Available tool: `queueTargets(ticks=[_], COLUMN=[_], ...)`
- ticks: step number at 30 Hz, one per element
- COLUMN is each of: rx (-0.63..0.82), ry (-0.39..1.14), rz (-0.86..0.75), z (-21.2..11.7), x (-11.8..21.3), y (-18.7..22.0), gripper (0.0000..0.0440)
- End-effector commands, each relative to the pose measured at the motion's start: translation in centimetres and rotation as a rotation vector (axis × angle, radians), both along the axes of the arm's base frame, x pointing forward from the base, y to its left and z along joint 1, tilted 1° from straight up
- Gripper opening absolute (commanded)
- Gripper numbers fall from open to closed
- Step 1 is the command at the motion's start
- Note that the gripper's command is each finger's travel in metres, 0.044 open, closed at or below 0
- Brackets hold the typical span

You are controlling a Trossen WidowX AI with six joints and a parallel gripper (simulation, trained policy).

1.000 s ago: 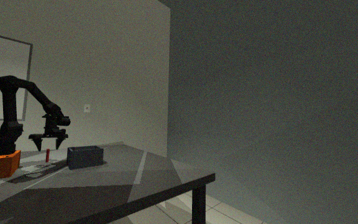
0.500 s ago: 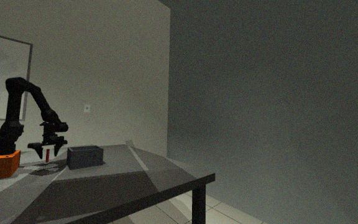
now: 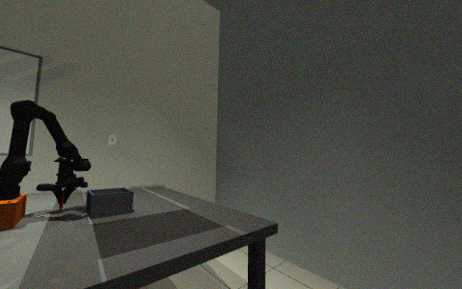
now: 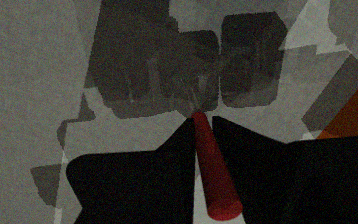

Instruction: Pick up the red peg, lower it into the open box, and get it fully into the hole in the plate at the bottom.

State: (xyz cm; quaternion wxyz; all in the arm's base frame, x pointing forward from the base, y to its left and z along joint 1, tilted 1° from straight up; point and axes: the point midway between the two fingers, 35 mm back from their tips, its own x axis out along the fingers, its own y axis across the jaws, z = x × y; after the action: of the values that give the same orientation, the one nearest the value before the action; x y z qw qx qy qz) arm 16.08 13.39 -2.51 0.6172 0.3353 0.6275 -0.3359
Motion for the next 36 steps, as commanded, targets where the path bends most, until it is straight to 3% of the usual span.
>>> queueTargets(ticks=[1, 26, 36], rx=[0.001, -0.088, -0.120], ry=[-0.042, -0.264, -0.288], rz=[0.029, 0.144, 0.085], z=[1.1, 11.1, 12.5], x=[1.1, 8.5, 11.6], y=[0.2, -2.2, -5.7], gripper=[0.0000, 0.0000, 0.0000])
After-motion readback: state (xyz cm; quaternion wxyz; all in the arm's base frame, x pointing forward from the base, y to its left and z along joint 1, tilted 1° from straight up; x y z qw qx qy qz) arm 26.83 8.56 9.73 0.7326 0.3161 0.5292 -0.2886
